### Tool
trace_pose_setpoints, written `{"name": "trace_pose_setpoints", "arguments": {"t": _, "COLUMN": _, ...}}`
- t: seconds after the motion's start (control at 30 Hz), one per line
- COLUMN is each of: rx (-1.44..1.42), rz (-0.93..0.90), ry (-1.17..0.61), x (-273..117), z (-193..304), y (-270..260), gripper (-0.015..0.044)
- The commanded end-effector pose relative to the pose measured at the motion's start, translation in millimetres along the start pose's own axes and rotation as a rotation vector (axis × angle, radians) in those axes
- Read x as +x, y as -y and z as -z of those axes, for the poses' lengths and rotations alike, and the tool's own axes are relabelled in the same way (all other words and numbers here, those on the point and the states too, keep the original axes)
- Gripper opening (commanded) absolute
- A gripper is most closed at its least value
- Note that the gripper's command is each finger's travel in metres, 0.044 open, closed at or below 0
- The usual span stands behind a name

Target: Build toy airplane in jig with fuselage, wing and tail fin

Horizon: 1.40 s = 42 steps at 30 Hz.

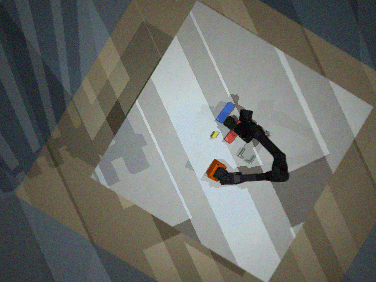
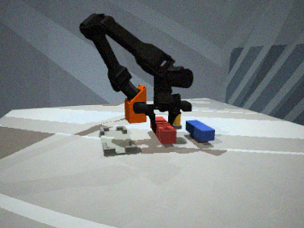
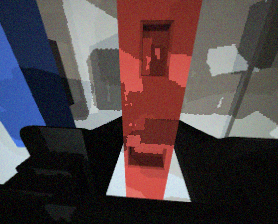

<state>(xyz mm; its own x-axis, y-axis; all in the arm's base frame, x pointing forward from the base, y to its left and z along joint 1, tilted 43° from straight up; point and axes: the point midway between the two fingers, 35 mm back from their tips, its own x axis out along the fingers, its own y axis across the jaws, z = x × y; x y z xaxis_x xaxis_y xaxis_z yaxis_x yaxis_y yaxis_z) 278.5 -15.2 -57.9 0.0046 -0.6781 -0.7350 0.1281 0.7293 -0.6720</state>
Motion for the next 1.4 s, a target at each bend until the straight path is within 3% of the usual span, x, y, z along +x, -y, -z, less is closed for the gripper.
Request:
{"name": "trace_pose_setpoints", "arguments": {"t": 0.0, "rx": 0.012, "rz": -0.012, "ry": 0.012, "x": -15.5, "z": -5.0, "y": -1.5, "gripper": 0.0}}
{"name": "trace_pose_setpoints", "arguments": {"t": 1.07, "rx": 0.012, "rz": -0.011, "ry": 0.009, "x": -114.2, "z": 0.6, "y": 1.5, "gripper": 0.0}}
{"name": "trace_pose_setpoints", "arguments": {"t": 1.37, "rx": 0.007, "rz": -0.018, "ry": 0.007, "x": -114.0, "z": -0.7, "y": 5.8, "gripper": 0.0}}
